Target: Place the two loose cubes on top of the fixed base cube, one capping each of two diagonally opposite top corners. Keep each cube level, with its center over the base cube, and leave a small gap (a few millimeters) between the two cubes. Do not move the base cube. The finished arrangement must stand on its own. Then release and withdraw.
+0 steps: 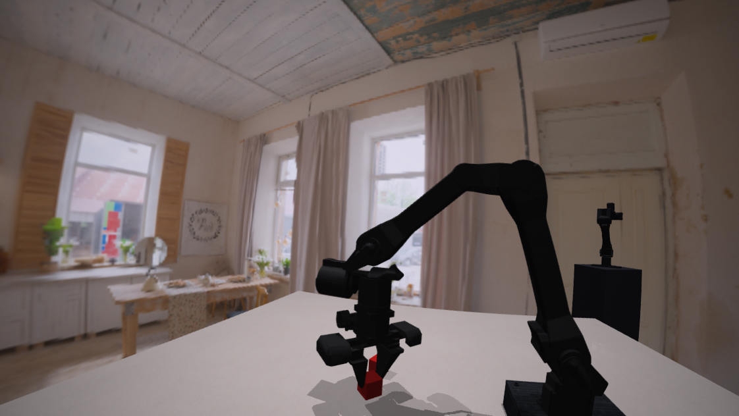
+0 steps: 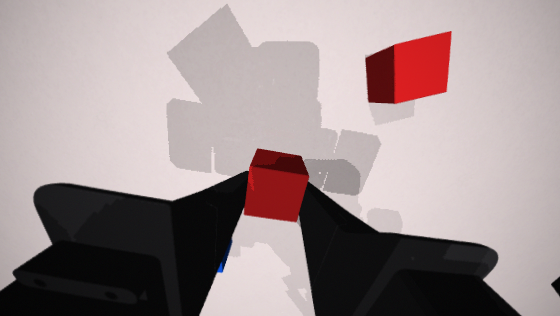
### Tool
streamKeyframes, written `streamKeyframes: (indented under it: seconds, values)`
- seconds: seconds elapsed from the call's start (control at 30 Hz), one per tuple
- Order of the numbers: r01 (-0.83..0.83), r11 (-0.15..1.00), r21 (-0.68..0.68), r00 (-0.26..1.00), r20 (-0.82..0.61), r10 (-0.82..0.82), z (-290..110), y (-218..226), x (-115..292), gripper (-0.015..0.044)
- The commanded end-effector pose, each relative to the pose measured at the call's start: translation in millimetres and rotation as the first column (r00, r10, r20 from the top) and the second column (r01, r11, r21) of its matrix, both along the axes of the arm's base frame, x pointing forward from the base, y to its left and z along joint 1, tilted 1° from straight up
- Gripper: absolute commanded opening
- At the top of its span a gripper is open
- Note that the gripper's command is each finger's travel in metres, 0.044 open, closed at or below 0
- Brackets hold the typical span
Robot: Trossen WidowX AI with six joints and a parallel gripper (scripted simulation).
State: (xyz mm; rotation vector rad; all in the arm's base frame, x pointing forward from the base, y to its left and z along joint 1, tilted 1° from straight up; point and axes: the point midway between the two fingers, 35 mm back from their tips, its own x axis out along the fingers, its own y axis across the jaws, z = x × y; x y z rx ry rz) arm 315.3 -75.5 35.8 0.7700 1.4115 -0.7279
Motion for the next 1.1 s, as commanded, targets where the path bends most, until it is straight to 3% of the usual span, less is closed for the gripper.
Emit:
streamKeyframes:
  seconds: [0.0,0.73,1.07]
  values:
    - [0.001,1.0,0.005,1.0,0.003,-0.001,12.2,0.1,1.0,0.0105]
    - [0.001,1.0,0.005,1.0,0.003,-0.001,81.7,-0.3,-6.5,0.0105]
    - [0.114,0.993,0.01,0.994,0.001,-0.114,77.1,20.1,-3.6,0.0105]
